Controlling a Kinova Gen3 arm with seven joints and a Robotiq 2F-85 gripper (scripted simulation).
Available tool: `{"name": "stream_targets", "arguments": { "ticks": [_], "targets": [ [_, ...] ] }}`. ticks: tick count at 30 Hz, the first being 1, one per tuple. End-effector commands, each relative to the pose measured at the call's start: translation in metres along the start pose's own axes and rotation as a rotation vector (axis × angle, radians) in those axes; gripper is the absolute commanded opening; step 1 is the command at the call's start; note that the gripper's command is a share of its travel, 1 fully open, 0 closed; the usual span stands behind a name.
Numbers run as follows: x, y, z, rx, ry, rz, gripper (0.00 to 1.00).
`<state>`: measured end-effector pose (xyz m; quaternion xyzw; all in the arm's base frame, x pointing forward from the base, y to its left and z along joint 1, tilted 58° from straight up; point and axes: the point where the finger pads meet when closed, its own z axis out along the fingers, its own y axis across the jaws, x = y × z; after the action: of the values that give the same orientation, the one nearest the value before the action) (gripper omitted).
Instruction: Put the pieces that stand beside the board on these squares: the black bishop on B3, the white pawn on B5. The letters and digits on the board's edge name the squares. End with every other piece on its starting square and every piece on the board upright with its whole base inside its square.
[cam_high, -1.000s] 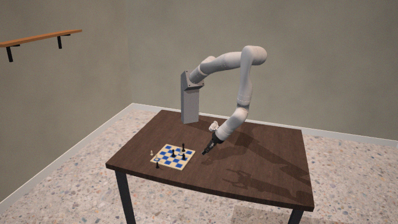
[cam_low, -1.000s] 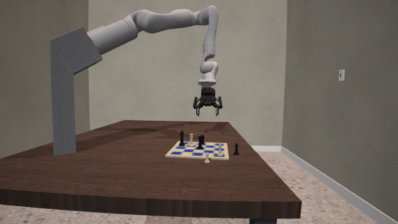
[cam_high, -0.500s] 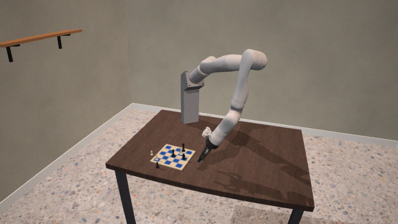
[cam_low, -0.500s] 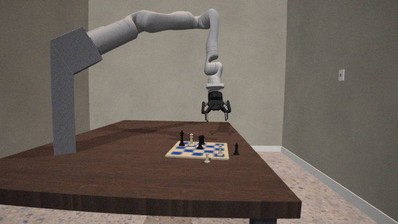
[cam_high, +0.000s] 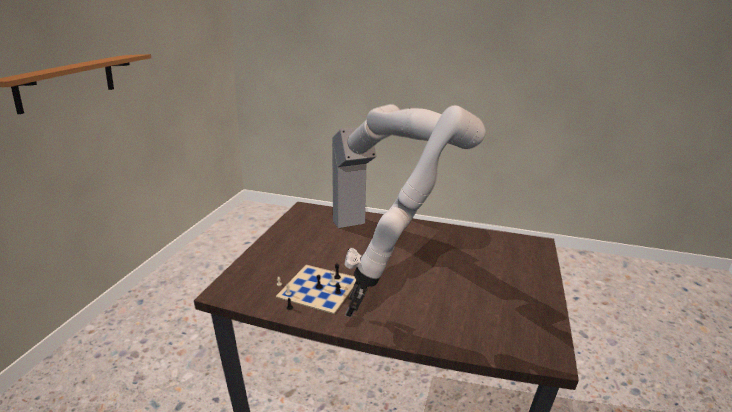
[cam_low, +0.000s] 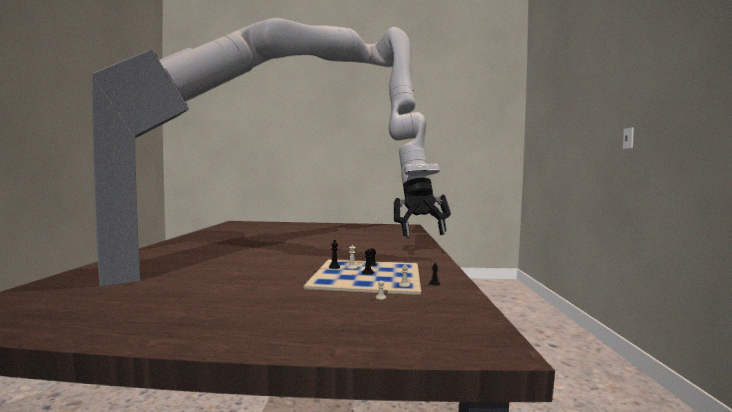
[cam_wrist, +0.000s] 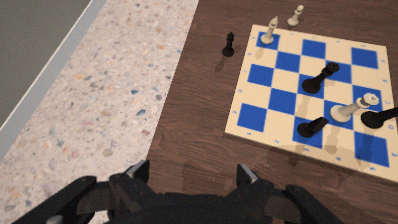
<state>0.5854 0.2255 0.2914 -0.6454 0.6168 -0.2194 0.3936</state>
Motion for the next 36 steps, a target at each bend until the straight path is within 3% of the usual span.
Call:
{"name": "stream_targets", "arguments": {
  "ticks": [1, 9, 16, 18, 31, 36],
  "targets": [
    [0.034, -0.007, 0.011, -0.007, 0.037, 0.02, 1.0],
    [0.077, -0.02, 0.029, 0.009, -0.041, -0.072, 1.0],
    [0.116, -0.018, 0.035, 0.006, -0.113, -0.139, 1.0],
    [0.116, -0.018, 0.035, 0.006, -0.113, -0.139, 1.0],
    [0.187, 0.009, 0.02, -0.022, -0.27, -0.214, 1.0],
    [0.198, 0.017, 0.013, -0.027, -0.3, -0.219, 1.0]
  ]
}}
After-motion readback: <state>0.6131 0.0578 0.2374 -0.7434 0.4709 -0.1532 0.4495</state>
